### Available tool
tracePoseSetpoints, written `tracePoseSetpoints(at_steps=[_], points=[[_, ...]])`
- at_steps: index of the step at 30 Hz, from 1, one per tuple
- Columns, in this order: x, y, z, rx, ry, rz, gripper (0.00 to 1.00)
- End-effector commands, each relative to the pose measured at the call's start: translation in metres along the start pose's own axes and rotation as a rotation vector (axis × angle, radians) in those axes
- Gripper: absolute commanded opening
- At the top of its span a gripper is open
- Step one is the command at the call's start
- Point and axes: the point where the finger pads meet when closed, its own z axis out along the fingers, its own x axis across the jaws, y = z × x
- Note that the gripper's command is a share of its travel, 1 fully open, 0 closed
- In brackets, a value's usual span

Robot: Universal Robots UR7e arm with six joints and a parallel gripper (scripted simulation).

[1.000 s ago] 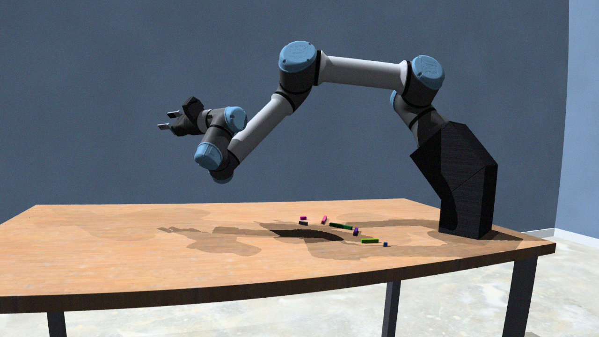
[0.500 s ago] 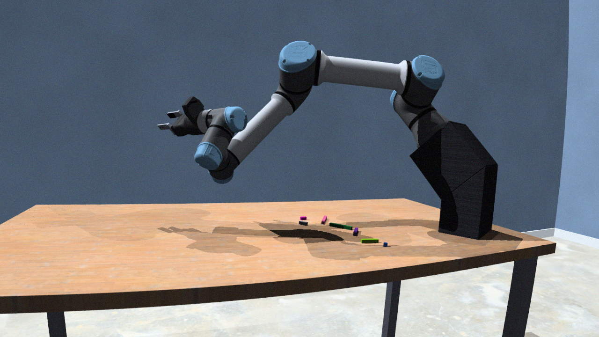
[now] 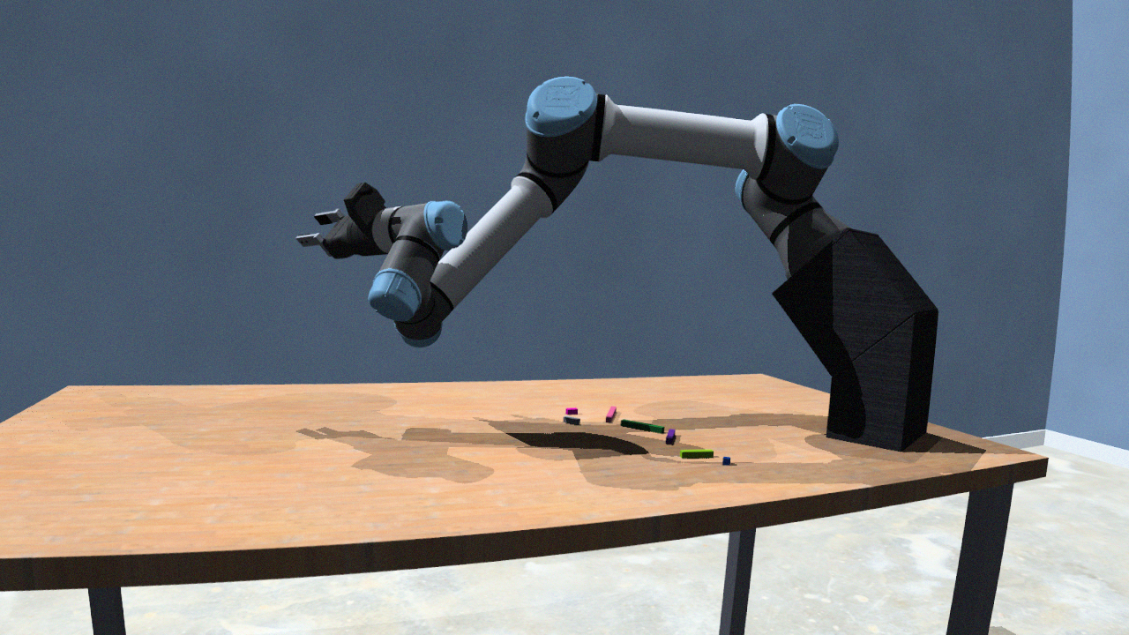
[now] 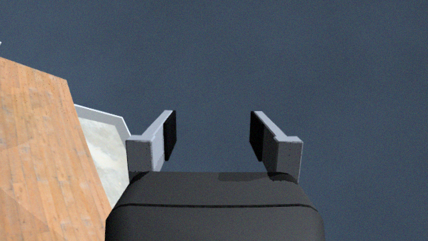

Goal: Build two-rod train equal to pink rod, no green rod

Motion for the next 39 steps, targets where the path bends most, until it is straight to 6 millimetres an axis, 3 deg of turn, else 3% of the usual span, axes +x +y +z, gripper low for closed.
tracePoseSetpoints(at_steps=[1,4,9,19,21,25,30,36,38,39], points=[[-0.011,0.000,-0.008,-0.002,-0.030,0.024,1.00],[-0.014,0.001,-0.011,-0.004,-0.039,0.031,1.00],[-0.036,0.005,-0.028,-0.014,-0.101,0.077,1.00],[-0.104,0.021,-0.094,-0.076,-0.296,0.221,1.00],[-0.104,0.021,-0.094,-0.076,-0.296,0.221,1.00],[-0.136,0.032,-0.134,-0.126,-0.394,0.292,1.00],[-0.162,0.045,-0.173,-0.182,-0.479,0.352,1.00],[-0.189,0.063,-0.225,-0.265,-0.575,0.420,1.00],[-0.189,0.063,-0.225,-0.265,-0.575,0.420,1.00],[-0.195,0.068,-0.240,-0.289,-0.600,0.437,1.00]])
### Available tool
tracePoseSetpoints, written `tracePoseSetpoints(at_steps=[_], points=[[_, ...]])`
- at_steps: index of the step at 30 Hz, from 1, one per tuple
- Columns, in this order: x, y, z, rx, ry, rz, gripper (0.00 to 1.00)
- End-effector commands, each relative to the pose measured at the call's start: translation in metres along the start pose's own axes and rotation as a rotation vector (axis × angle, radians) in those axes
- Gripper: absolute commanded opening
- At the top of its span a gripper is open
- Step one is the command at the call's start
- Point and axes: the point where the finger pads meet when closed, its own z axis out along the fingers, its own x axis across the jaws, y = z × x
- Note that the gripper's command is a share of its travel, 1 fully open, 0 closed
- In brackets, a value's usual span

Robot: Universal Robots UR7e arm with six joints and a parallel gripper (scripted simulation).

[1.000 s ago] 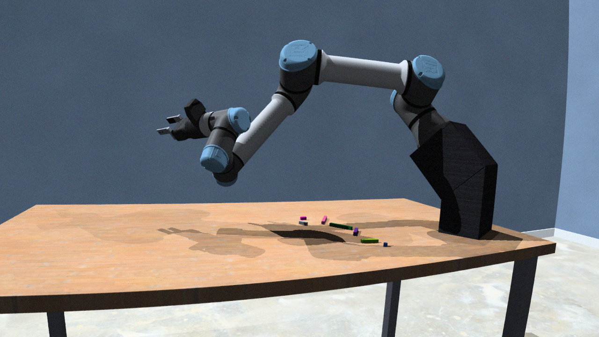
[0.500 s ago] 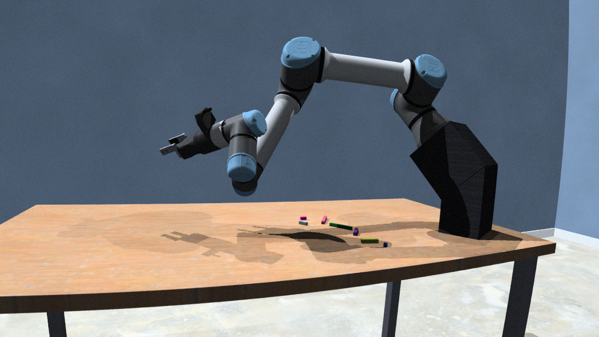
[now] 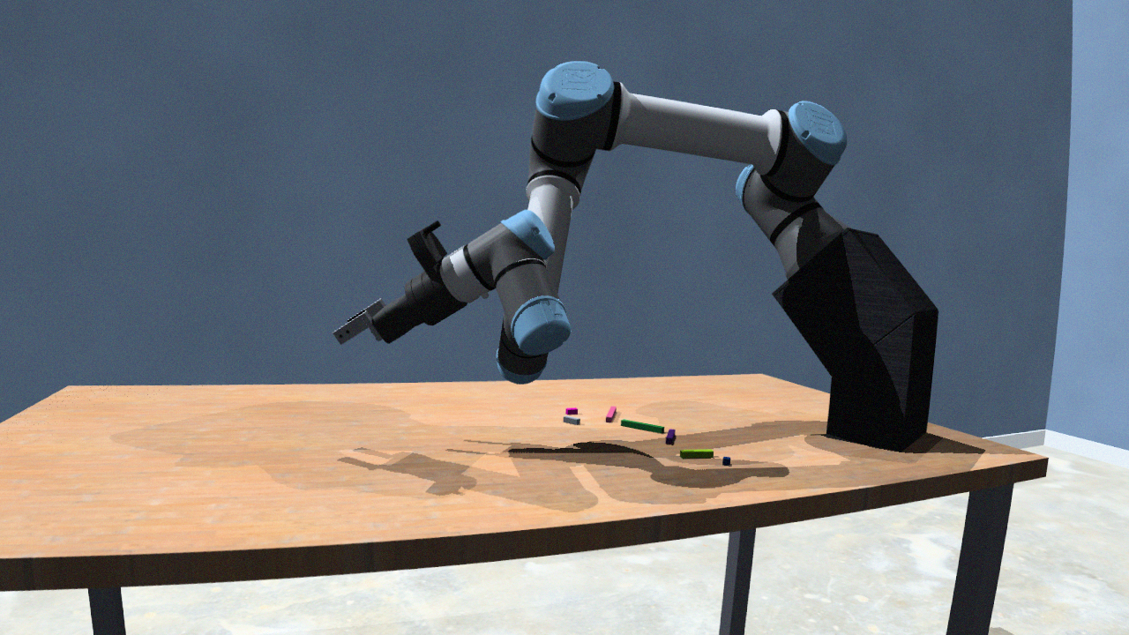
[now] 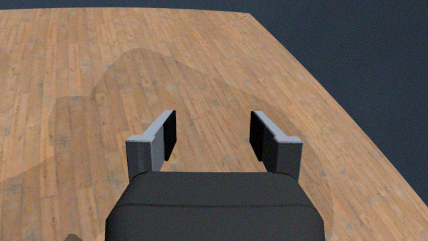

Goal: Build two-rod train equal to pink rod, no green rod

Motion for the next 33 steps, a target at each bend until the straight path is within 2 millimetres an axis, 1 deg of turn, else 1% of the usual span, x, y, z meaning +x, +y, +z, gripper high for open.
tracePoseSetpoints(at_steps=[1,8,14,16,18,25,31,33], points=[[-0.030,0.036,-0.027,-0.077,-0.073,0.072,1.00],[-0.063,0.085,-0.066,-0.187,-0.148,0.154,1.00],[-0.084,0.128,-0.105,-0.289,-0.196,0.217,1.00],[-0.084,0.128,-0.105,-0.289,-0.196,0.217,1.00],[-0.093,0.153,-0.128,-0.350,-0.215,0.251,1.00],[-0.105,0.201,-0.177,-0.472,-0.238,0.310,1.00],[-0.107,0.242,-0.223,-0.581,-0.239,0.353,1.00],[-0.107,0.242,-0.223,-0.581,-0.239,0.353,1.00]])
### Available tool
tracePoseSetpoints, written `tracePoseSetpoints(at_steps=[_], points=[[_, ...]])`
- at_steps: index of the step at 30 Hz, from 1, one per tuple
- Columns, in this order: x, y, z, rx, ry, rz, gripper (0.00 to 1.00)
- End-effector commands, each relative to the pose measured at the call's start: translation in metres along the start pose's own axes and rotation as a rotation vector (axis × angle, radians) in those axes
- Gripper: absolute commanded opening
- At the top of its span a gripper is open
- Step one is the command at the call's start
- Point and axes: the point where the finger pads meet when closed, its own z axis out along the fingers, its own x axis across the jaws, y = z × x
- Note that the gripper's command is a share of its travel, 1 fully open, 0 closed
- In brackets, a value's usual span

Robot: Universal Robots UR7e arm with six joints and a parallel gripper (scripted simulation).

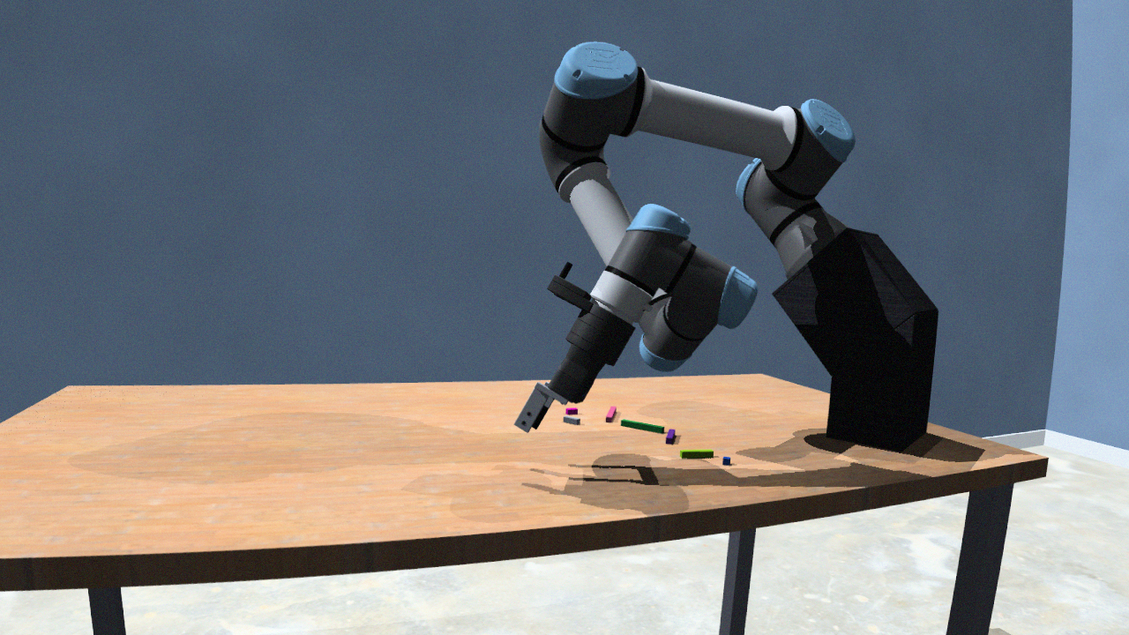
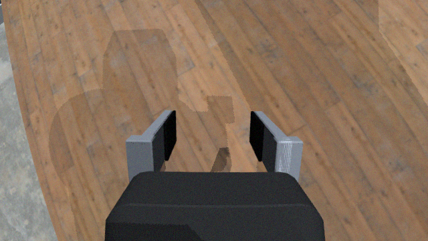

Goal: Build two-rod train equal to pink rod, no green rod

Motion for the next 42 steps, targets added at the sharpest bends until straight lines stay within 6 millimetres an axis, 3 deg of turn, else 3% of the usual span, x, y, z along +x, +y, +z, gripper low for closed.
tracePoseSetpoints(at_steps=[1,3,15,17,24,32,42], points=[[0.007,0.042,-0.016,-0.074,0.006,0.043,1.00],[0.013,0.068,-0.027,-0.120,0.015,0.068,1.00],[0.053,0.167,-0.081,-0.294,0.091,0.160,1.00],[0.053,0.167,-0.081,-0.294,0.091,0.160,1.00],[0.084,0.214,-0.117,-0.373,0.157,0.204,1.00],[0.108,0.240,-0.142,-0.416,0.208,0.229,1.00],[0.117,0.248,-0.151,-0.430,0.227,0.237,1.00]])
